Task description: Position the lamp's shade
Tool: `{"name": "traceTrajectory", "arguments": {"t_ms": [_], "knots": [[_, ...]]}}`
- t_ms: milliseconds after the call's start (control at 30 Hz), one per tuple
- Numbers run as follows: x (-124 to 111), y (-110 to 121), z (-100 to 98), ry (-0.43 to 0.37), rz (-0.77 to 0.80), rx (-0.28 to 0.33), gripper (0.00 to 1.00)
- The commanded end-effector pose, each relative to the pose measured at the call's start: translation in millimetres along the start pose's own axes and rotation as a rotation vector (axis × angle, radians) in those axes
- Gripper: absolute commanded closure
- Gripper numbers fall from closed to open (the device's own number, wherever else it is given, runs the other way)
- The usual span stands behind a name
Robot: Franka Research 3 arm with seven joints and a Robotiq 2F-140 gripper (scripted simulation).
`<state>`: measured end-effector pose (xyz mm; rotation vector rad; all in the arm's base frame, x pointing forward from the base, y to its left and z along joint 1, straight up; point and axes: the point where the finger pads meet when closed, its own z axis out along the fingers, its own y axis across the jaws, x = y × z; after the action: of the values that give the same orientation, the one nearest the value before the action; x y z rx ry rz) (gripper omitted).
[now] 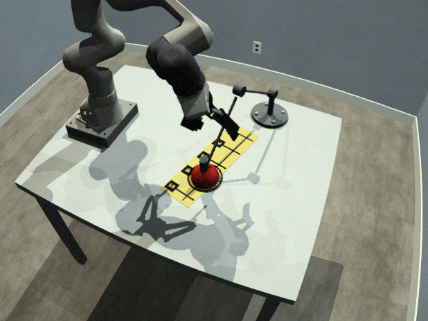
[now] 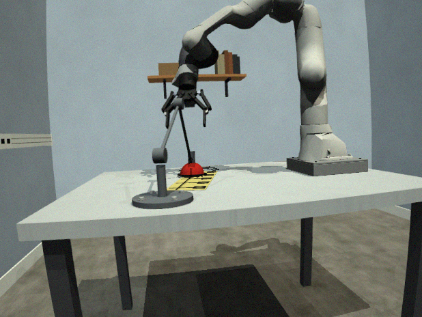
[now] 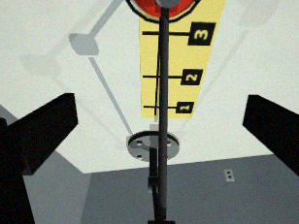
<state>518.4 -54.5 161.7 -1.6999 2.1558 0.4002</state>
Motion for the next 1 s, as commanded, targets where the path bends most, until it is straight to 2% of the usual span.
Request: {"name": "traceTrajectory", "arguments": {"t_ms": [0, 100, 167, 667, 967], "knots": [[-2, 6, -14.3, -0.005, 0.006, -0.018, 0.0], [-2, 6, -27.3, -0.005, 0.006, -0.018, 0.0], [-2, 6, -27.3, -0.005, 0.006, -0.018, 0.0], [0, 0, -89.7, 0.001, -0.002, 0.006, 0.0], [1, -3, -88.4, 0.003, -0.004, 0.015, 0.0]]}}
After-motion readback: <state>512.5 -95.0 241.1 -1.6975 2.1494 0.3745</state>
